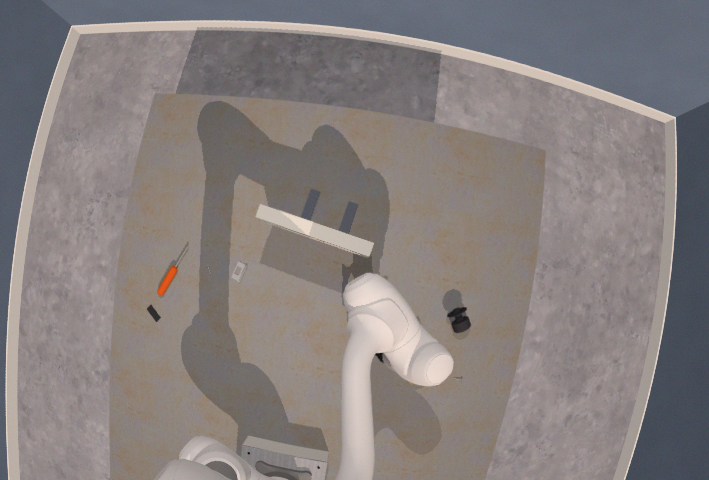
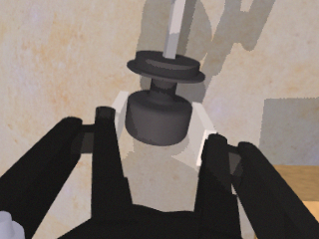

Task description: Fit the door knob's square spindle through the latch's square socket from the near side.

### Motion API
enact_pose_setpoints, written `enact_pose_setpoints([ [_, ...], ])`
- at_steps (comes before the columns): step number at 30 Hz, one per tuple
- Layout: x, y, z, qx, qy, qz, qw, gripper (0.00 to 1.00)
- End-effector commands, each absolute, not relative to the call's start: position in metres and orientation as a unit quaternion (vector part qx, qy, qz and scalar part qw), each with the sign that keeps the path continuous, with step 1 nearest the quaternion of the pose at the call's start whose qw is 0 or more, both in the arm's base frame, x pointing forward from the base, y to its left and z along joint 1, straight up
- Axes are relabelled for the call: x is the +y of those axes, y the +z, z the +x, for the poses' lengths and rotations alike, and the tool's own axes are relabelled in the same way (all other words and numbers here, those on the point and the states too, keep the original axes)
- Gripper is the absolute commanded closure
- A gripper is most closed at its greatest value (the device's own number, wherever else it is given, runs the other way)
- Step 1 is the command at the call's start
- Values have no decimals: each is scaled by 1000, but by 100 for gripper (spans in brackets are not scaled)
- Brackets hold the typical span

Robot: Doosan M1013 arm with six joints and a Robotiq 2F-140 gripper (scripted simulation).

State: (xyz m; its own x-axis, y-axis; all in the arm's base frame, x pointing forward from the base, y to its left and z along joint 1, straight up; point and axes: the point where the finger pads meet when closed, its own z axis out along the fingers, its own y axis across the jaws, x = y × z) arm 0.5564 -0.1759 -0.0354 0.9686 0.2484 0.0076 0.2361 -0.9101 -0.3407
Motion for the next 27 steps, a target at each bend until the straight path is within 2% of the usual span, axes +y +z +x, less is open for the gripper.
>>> enact_pose_setpoints([
  [1, -176, -35, 556, -124, 18, -977, 172, 58],
  [27, -176, 0, 556, -124, 18, -977, 172, 58],
])
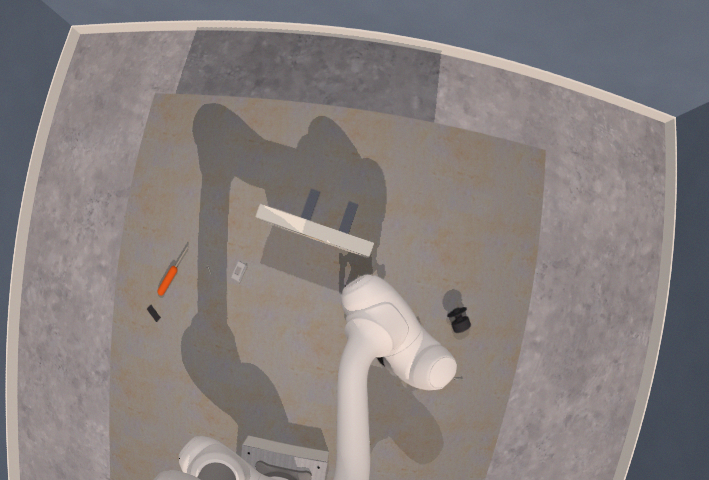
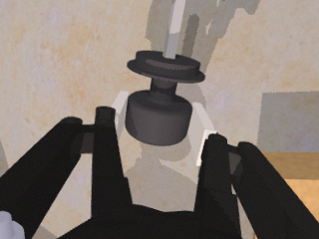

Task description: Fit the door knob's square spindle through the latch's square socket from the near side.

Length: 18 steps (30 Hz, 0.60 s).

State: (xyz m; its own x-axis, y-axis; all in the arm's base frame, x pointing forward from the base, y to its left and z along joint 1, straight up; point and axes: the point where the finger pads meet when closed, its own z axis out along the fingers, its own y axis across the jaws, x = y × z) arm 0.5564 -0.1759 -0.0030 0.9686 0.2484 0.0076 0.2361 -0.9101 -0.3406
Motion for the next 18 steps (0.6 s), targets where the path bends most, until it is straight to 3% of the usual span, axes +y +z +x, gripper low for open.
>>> enact_pose_setpoints([
  [1, -176, 0, 556, -124, 18, -977, 172, 58],
  [18, -176, 25, 556, -124, 18, -977, 172, 58],
])
